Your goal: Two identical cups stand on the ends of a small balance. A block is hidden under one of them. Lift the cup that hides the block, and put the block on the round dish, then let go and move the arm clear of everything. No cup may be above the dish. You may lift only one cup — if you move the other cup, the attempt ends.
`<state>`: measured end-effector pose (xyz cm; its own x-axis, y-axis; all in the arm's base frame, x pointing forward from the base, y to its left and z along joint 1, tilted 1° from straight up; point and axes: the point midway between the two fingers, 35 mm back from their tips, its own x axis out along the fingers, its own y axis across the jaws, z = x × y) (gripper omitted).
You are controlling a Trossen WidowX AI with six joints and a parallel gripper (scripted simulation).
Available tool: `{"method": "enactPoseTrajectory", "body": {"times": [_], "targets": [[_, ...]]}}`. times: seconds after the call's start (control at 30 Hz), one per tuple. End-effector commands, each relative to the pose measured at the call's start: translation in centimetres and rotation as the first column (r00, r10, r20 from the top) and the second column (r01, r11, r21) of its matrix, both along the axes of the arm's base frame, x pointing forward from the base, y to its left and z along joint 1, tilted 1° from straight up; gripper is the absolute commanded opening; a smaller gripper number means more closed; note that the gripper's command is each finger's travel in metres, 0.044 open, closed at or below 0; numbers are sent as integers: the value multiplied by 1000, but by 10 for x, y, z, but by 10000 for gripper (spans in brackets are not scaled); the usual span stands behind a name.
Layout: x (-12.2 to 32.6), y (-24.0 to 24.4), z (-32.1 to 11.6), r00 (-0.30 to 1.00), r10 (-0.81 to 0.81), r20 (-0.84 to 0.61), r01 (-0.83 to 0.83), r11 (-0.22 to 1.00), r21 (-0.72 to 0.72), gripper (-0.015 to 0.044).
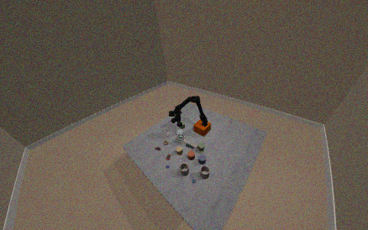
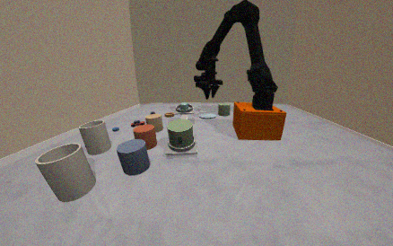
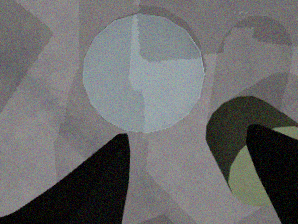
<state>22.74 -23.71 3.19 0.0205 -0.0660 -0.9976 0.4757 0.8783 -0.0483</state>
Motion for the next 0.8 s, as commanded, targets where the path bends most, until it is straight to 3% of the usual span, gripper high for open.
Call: {"method": "enactPoseTrajectory", "body": {"times": [0.0, 0.37, 0.77], "targets": [[10, 8, 2, 992, 127, -4, -127, 992, 7, 260], [37, 35, 8, 874, 486, -18, -486, 874, 16, 260], [64, 67, 15, 601, 799, -27, -798, 602, 30, 260]]}}
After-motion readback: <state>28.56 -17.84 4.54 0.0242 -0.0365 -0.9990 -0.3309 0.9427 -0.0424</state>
